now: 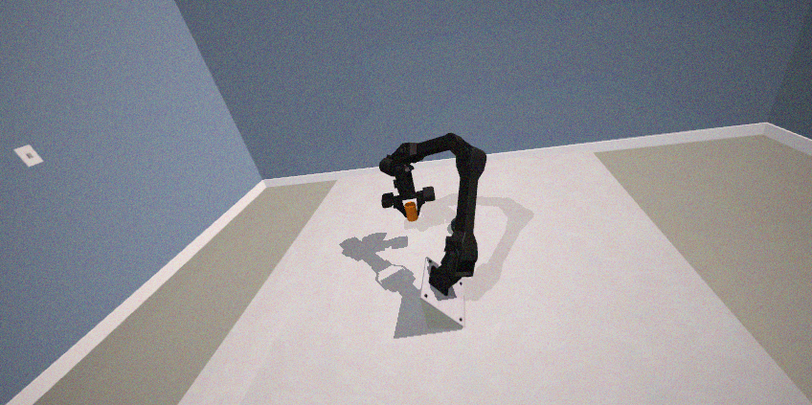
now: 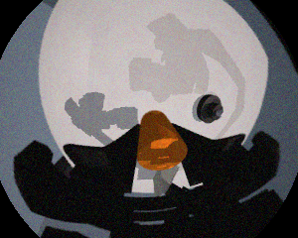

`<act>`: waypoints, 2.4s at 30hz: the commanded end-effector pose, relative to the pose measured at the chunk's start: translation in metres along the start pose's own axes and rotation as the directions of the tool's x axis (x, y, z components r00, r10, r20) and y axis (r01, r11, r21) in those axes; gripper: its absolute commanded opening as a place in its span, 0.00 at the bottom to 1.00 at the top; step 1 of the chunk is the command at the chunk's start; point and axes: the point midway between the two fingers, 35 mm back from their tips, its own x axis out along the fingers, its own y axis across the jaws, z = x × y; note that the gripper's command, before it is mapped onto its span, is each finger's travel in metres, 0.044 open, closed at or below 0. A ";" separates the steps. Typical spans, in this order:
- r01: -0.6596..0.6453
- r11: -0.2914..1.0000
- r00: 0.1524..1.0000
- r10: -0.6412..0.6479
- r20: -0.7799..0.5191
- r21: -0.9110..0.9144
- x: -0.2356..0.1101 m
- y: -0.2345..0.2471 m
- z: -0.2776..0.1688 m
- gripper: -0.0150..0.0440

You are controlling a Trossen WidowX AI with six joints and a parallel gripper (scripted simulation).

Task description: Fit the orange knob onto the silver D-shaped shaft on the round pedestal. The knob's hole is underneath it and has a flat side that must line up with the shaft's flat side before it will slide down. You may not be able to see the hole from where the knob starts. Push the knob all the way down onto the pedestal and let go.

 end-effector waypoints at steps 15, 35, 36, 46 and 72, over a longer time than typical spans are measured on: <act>0.020 1.000 1.000 -0.019 -0.015 0.015 -0.058 0.001 0.002 0.25; 0.007 1.000 1.000 -0.007 -0.011 0.011 -0.046 -0.051 0.015 0.25; 0.007 1.000 1.000 -0.006 -0.011 0.011 -0.045 -0.054 0.015 0.25; 0.006 1.000 1.000 -0.006 -0.009 0.010 -0.036 -0.086 0.018 0.25; 0.025 1.000 1.000 -0.024 -0.014 0.015 -0.011 -0.163 0.010 0.25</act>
